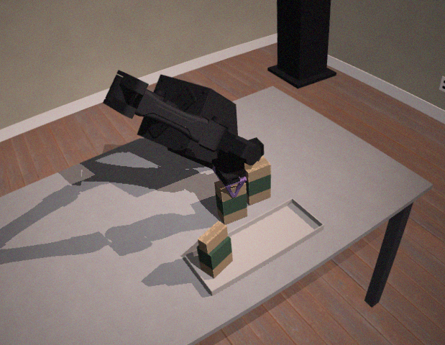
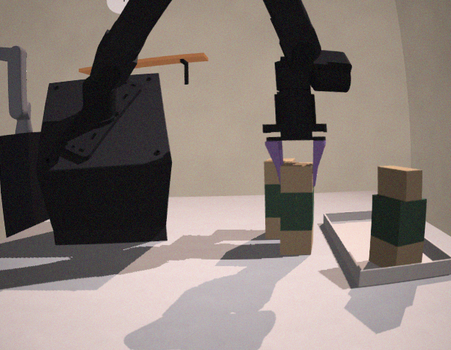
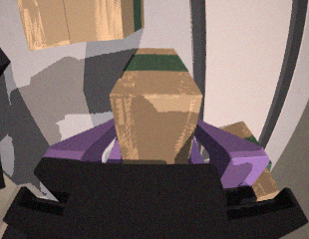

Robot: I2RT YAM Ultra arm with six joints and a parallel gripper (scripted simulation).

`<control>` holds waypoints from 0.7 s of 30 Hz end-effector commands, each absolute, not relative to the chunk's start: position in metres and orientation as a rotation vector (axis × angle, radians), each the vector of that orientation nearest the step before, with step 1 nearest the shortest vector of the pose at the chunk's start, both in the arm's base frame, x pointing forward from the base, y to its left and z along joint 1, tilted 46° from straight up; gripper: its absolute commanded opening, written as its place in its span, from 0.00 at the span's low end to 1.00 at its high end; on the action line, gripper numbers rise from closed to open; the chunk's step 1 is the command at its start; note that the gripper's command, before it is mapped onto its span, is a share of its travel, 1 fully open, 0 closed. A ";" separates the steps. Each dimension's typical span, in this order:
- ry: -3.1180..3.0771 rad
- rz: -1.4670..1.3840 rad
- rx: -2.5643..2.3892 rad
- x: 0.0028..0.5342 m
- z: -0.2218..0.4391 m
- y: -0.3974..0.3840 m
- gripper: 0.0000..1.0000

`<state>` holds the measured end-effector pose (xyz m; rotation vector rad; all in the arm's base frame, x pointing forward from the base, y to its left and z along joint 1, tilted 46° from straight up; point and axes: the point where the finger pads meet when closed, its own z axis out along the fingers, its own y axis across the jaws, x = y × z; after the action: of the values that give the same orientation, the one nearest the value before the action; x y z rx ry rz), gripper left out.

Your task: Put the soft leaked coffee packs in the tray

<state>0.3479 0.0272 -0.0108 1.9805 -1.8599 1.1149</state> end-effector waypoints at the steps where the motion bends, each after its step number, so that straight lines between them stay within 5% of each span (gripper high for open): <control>1: -1.835 1.091 2.003 0.343 -0.017 0.031 0.26; 6: -1.835 1.091 2.003 0.343 -0.017 0.031 0.26; 7: -1.835 1.091 2.003 0.343 -0.017 0.031 0.79; 21: -1.835 1.091 2.003 0.343 -0.017 0.031 0.79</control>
<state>0.3480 0.0273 -0.0108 1.9807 -1.8600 1.1150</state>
